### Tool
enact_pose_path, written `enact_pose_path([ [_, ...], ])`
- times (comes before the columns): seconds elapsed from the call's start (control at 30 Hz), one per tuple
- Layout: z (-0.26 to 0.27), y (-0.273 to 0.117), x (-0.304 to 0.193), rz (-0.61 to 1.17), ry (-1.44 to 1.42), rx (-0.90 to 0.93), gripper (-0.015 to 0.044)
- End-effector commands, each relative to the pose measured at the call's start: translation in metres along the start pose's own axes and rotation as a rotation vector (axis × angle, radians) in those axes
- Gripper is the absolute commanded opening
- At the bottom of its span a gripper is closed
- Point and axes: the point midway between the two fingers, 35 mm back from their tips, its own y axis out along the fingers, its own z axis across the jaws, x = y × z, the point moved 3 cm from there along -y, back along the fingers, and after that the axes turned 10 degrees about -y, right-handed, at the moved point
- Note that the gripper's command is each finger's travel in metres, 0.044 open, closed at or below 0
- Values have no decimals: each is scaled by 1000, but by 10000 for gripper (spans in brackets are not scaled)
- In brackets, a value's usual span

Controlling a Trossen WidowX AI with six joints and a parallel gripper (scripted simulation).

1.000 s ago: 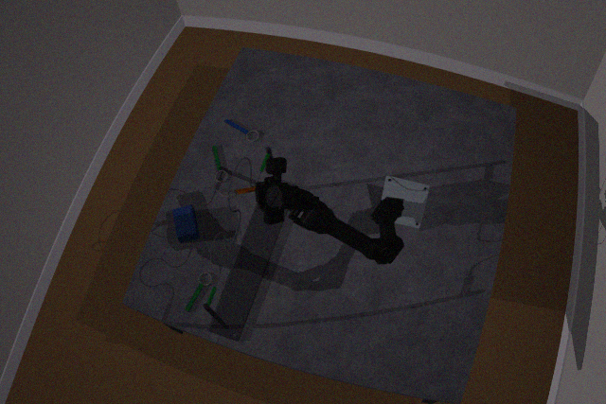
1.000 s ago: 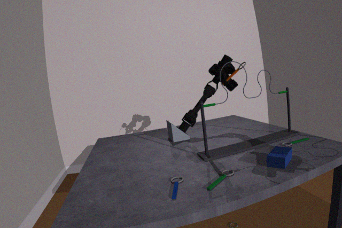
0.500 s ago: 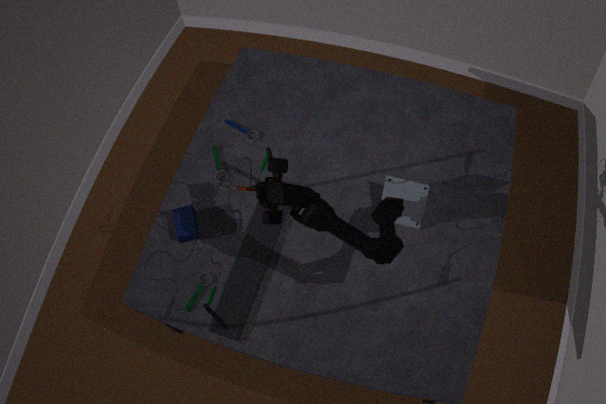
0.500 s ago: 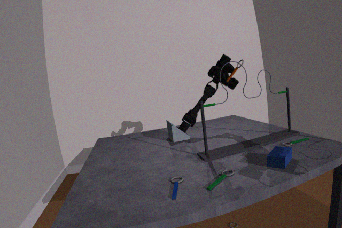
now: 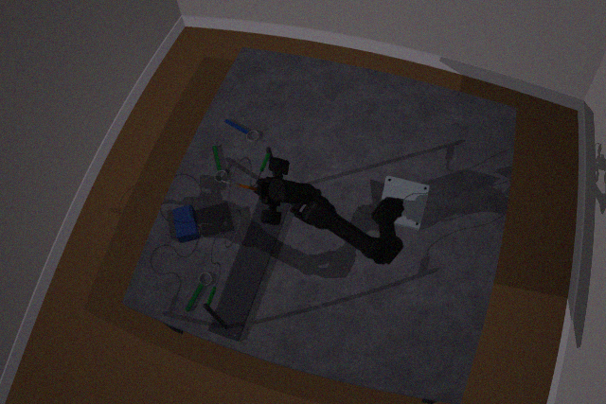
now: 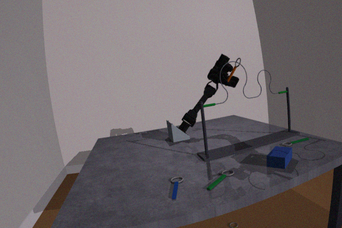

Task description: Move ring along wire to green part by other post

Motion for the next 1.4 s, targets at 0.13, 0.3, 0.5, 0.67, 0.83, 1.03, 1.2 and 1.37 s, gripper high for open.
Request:
enact_pose_path([
  [0.13, 1, 1, -2, -16, 85, 42, -150],
  [0.3, 2, 1, -2, -28, 139, 71, -150],
  [0.5, 3, 1, -1, -43, 205, 104, -150],
  [0.67, 4, 2, -1, -55, 259, 132, -150],
  [0.83, 5, 2, -1, -67, 314, 160, -150],
  [1.03, 6, 2, -1, -82, 379, 194, -150],
  [1.2, 7, 2, -1, -95, 433, 222, -150],
  [1.37, 8, 2, 0, -107, 488, 250, -150],
])
